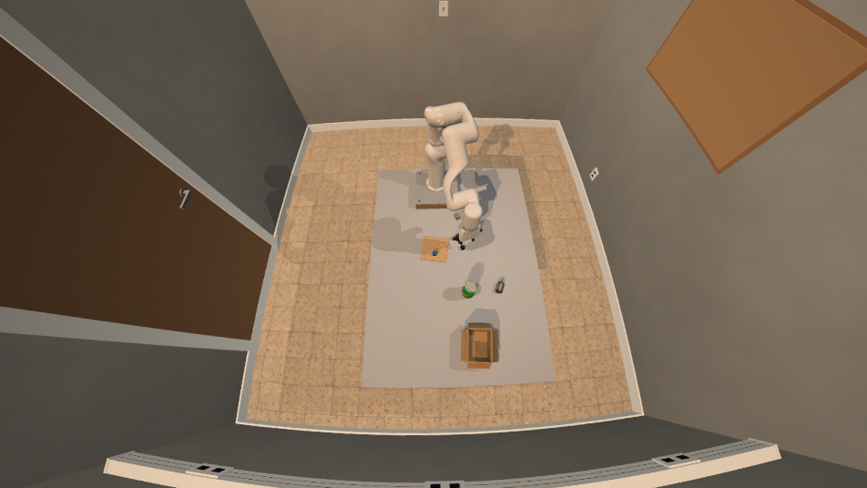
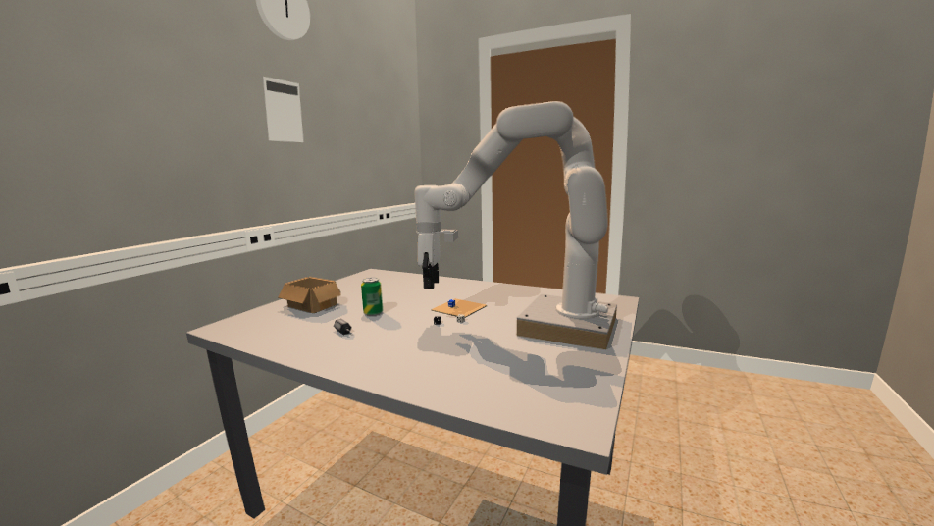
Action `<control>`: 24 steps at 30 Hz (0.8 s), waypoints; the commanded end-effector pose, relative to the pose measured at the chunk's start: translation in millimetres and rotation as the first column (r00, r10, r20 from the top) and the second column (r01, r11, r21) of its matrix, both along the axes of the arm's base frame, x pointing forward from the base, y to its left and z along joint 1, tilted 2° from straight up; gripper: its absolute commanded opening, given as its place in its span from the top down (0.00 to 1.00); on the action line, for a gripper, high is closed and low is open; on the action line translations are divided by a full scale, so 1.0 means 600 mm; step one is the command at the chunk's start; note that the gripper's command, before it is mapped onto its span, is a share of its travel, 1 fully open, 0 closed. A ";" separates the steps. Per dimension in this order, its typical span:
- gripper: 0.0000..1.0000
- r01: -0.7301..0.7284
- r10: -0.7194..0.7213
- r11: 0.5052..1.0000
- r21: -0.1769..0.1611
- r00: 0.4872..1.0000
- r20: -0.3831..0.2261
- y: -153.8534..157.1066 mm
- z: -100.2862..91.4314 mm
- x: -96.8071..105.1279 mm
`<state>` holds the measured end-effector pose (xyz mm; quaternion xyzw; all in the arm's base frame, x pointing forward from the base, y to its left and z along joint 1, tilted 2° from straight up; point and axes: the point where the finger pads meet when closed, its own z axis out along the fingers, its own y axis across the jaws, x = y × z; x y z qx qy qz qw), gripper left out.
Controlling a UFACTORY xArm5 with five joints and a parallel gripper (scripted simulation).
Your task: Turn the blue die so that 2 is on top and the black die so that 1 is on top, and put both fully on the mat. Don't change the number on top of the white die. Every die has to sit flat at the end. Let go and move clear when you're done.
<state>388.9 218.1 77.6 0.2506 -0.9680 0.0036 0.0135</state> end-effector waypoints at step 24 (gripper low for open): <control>0.00 -0.227 0.227 0.974 0.006 0.974 -0.003 0.000 -0.003 0.001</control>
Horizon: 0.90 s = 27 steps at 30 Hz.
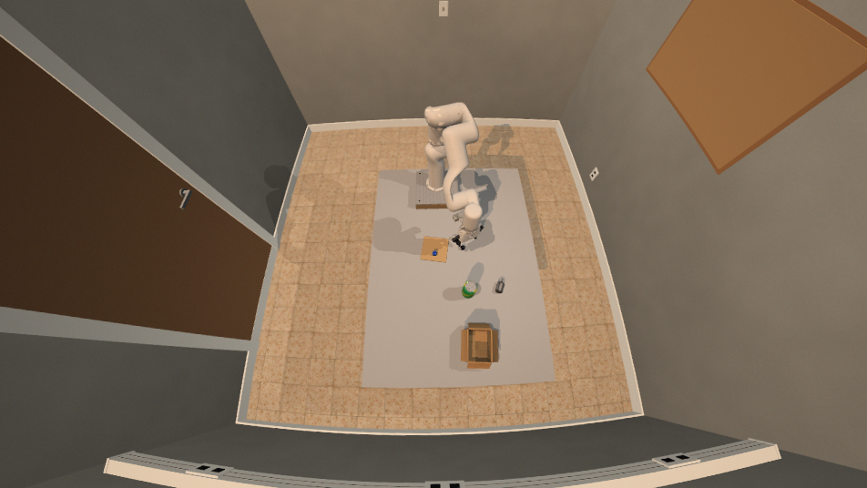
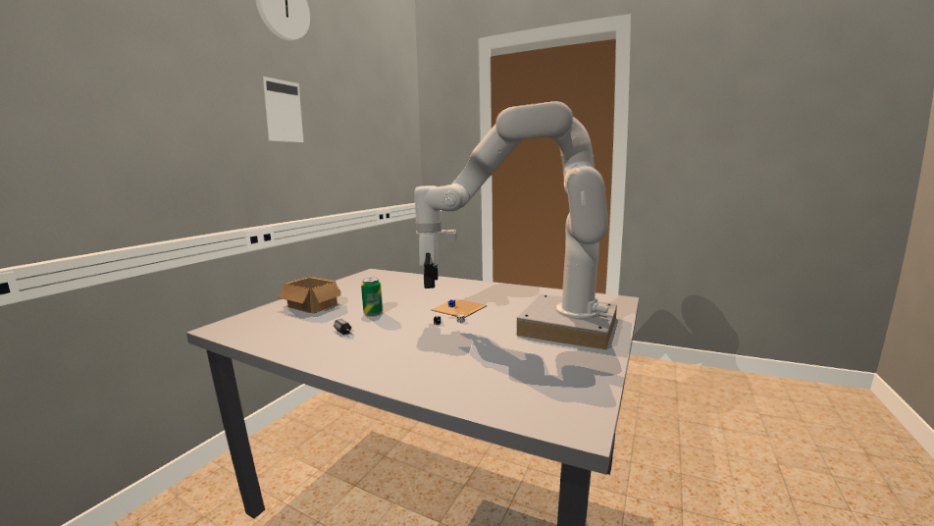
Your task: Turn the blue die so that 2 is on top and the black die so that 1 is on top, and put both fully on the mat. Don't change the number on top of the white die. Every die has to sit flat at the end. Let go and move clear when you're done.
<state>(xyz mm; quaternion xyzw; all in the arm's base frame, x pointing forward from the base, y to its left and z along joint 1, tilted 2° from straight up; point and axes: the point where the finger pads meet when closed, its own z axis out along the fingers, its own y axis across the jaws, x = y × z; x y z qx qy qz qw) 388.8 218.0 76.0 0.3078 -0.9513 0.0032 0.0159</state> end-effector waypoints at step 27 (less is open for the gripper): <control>0.00 -0.792 0.792 0.610 0.027 0.610 0.002 -0.003 -0.020 -0.004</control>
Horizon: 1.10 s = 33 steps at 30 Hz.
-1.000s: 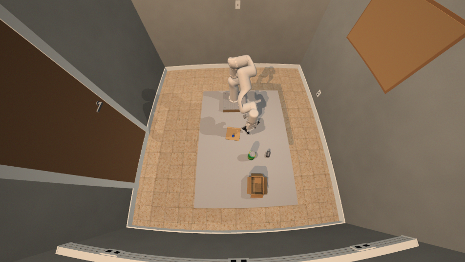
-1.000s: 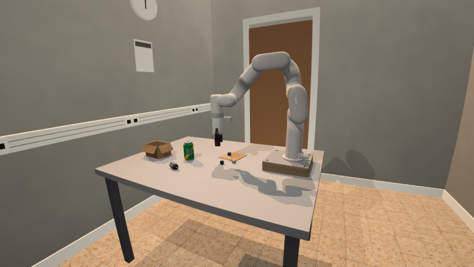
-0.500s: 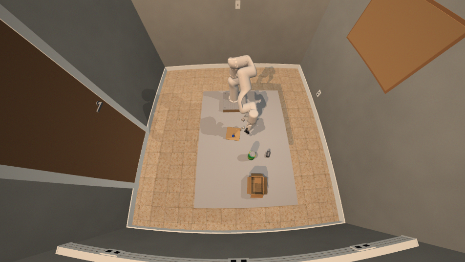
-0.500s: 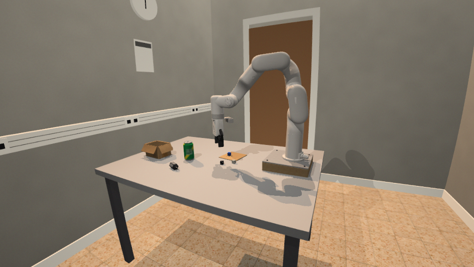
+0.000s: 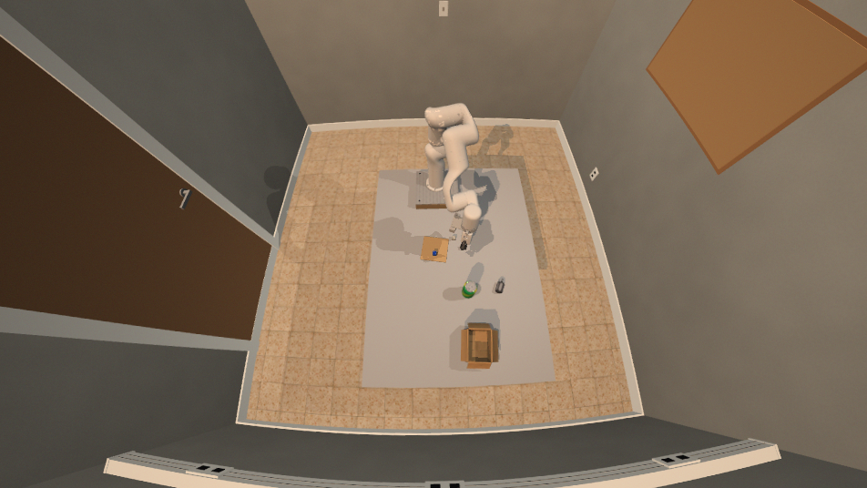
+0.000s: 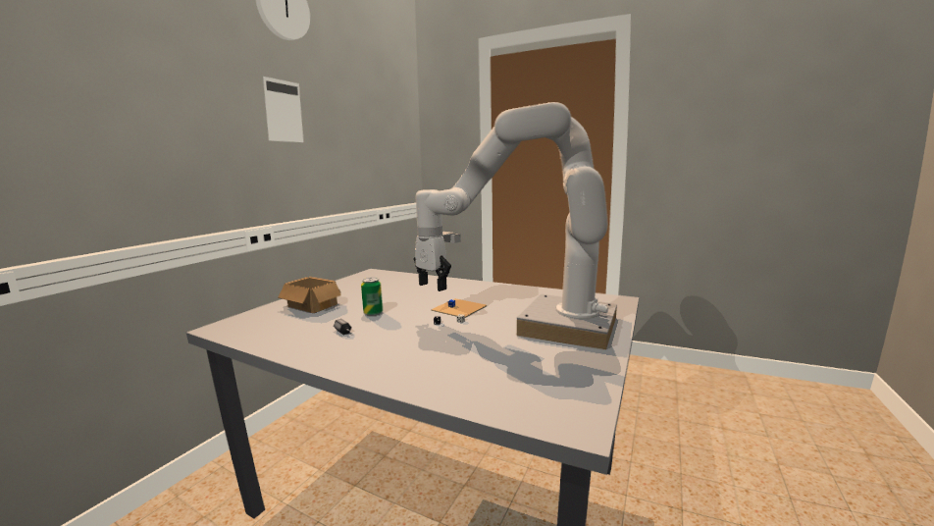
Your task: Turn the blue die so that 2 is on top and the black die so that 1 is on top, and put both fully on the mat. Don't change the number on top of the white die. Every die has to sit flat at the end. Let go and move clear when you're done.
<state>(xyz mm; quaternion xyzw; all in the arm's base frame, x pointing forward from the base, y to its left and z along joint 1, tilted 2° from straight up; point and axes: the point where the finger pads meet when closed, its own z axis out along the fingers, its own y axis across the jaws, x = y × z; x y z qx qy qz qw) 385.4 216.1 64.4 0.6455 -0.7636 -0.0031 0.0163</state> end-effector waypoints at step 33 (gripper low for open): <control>0.00 -0.896 0.896 0.443 0.032 0.444 0.005 -0.004 -0.024 -0.007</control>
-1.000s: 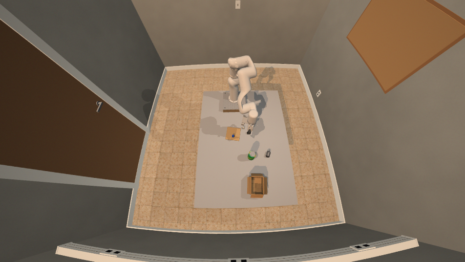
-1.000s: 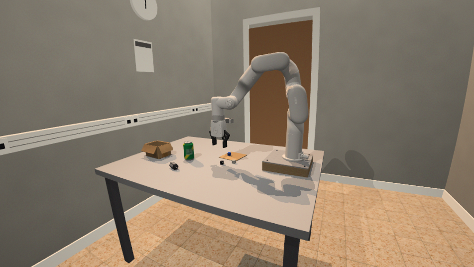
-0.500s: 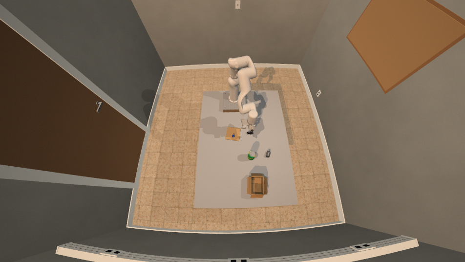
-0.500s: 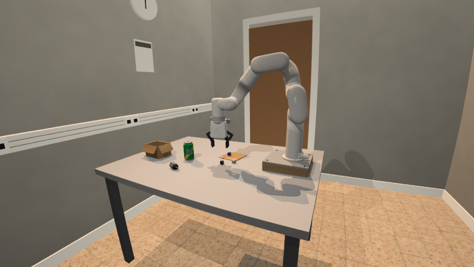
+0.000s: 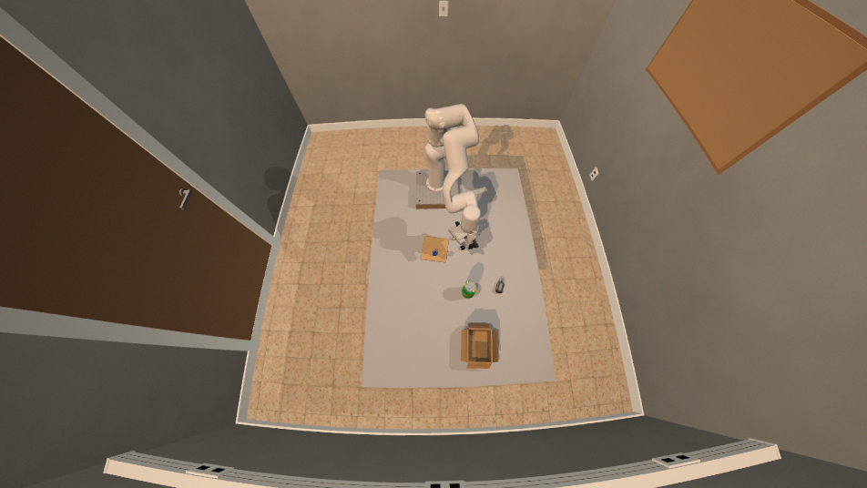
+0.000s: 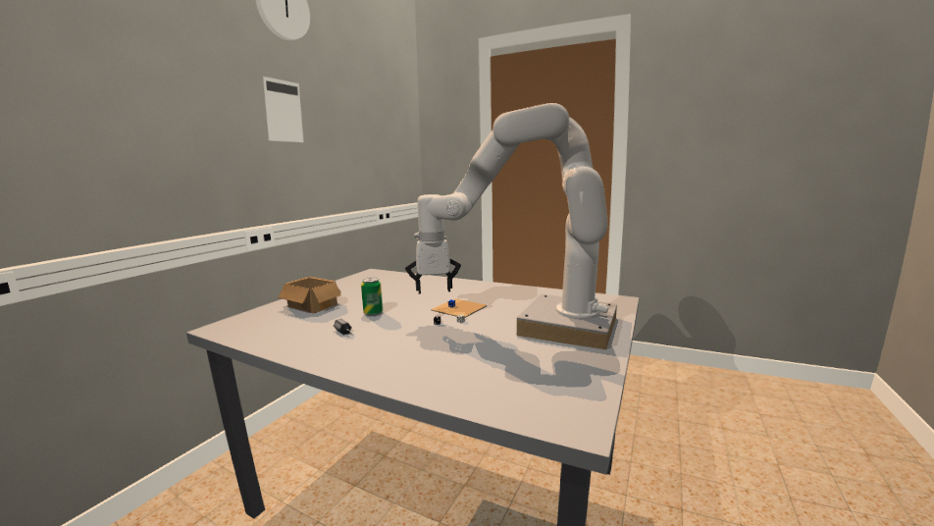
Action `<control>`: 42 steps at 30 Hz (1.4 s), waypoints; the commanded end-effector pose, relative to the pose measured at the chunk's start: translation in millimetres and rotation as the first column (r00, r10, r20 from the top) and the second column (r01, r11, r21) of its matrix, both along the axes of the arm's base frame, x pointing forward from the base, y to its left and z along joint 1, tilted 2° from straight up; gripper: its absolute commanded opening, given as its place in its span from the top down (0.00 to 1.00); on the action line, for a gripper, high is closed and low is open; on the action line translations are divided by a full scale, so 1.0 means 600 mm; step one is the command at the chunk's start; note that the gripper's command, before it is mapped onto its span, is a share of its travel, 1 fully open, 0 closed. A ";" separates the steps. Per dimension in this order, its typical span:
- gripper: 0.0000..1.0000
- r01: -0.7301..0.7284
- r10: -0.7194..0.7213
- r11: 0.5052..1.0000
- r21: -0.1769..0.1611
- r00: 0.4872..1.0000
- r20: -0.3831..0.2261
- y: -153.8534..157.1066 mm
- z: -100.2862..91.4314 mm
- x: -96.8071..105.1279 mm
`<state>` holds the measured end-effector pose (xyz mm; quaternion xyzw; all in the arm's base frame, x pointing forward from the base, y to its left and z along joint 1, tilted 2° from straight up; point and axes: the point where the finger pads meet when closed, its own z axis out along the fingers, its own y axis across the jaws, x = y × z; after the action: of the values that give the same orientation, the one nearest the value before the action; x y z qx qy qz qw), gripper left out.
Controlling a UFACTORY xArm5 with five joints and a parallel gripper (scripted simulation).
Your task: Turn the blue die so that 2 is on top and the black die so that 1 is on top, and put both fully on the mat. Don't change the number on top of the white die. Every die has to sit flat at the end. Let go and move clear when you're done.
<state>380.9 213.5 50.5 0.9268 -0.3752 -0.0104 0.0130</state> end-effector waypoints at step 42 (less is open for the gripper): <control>0.00 -0.925 0.926 0.377 0.034 0.378 0.007 -0.005 -0.025 -0.008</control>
<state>375.1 210.1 34.7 0.9827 0.1843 -0.0155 0.0052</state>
